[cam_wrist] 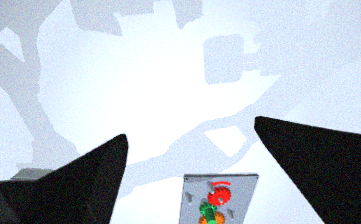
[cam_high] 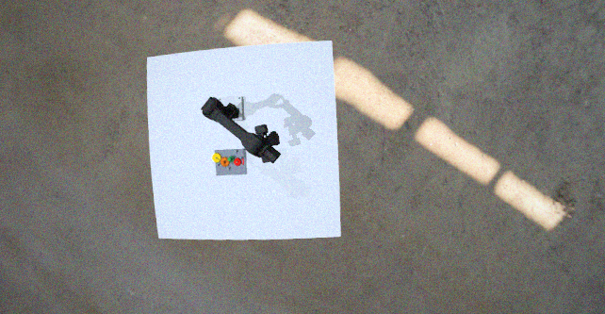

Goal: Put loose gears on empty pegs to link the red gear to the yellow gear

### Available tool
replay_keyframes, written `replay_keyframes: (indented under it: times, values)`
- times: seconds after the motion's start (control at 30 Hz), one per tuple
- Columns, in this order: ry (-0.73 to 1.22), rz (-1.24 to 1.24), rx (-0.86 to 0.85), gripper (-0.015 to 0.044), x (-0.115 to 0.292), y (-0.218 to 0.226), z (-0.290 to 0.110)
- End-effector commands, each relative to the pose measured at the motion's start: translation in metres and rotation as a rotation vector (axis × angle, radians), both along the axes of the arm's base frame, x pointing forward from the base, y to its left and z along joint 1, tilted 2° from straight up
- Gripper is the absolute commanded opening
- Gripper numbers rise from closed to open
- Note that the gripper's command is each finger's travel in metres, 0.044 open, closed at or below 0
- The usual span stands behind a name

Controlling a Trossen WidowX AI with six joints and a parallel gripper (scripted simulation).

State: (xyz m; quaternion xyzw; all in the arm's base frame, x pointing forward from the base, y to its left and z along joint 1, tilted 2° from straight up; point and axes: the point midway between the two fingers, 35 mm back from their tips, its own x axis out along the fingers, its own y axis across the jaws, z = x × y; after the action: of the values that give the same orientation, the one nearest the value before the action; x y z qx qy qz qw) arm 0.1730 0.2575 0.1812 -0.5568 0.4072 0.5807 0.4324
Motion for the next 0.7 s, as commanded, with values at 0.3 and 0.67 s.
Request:
replay_keyframes:
  times: [0.3,0.67]
  values:
    - [0.001,-0.005,0.001,0.0440,-0.0002,0.0000,0.0004]
    - [0.001,-0.005,0.001,0.0440,-0.0002,0.0000,0.0004]
